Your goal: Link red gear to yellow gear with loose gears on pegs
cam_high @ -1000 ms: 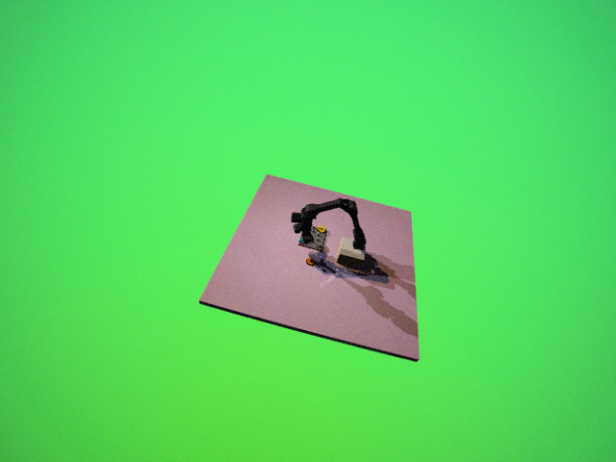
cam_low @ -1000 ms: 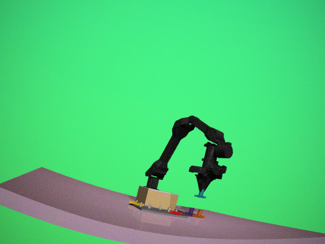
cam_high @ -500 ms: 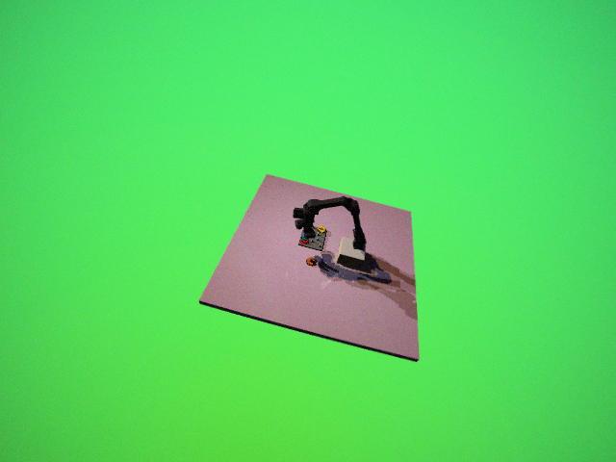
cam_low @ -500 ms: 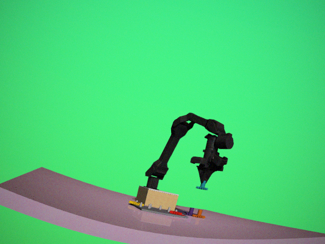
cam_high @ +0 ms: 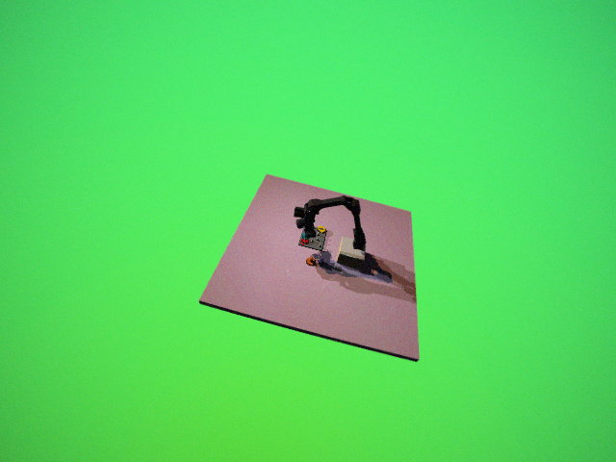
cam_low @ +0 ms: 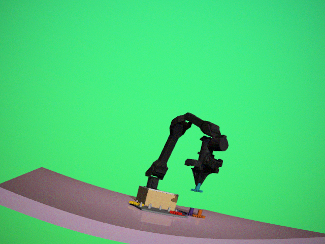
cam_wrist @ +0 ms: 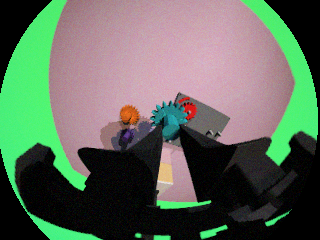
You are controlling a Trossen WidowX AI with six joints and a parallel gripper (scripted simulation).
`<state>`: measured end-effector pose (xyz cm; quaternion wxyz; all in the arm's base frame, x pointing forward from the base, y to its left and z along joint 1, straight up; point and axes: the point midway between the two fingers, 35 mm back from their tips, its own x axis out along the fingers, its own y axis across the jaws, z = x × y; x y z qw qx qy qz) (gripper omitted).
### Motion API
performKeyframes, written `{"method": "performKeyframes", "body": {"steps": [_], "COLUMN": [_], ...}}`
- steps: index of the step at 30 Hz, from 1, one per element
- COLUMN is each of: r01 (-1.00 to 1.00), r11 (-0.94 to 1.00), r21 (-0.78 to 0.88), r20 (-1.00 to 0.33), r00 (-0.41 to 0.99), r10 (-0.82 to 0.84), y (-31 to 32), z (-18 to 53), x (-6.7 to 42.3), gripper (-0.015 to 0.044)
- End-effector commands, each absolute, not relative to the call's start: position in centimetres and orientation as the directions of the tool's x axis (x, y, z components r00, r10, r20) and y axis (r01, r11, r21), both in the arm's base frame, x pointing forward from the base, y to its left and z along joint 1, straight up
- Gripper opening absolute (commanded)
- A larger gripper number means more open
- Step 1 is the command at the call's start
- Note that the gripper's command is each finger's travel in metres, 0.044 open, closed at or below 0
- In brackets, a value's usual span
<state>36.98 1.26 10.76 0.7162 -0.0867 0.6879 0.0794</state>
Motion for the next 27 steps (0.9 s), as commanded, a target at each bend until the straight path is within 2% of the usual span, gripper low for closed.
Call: {"method": "performKeyframes", "body": {"steps": [1, 27], "r01": [-0.239, -0.239], "r11": [0.971, 0.971], "r21": [-0.013, -0.016], "r20": [-0.999, -0.999], "r00": [0.041, 0.038], "r10": [-0.003, -0.007], "y": [0.7, -2.8], "z": [10.3, 7.1], "x": [36.6, 34.5], "gripper": [0.0, 0.0]}}
